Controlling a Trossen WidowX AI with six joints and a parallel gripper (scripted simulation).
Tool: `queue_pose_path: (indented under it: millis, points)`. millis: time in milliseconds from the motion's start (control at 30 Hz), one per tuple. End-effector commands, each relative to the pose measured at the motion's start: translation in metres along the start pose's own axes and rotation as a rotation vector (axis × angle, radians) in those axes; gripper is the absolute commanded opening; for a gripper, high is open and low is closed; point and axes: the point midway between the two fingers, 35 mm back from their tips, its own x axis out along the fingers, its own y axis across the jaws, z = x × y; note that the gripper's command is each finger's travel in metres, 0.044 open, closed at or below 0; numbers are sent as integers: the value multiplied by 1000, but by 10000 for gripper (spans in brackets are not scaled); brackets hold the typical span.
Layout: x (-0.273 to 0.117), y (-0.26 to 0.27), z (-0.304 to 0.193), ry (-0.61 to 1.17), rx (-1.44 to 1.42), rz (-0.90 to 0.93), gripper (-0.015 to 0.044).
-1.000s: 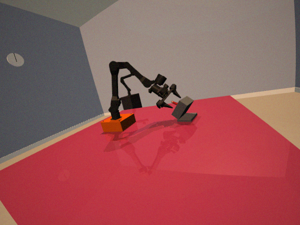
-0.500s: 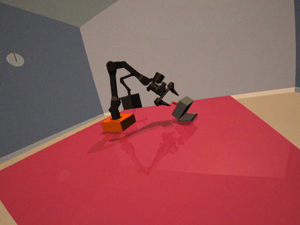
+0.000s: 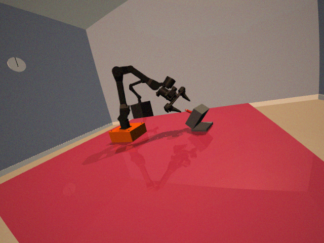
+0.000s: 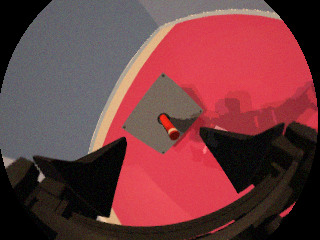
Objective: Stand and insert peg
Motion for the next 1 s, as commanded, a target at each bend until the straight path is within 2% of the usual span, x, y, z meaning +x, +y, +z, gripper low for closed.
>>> queue_pose_path:
  millis: [0,967]
  points:
    - [-6,-1,-1,-1,0,-5,440]
    - [-50,2,-1,3,-4,-5,440]
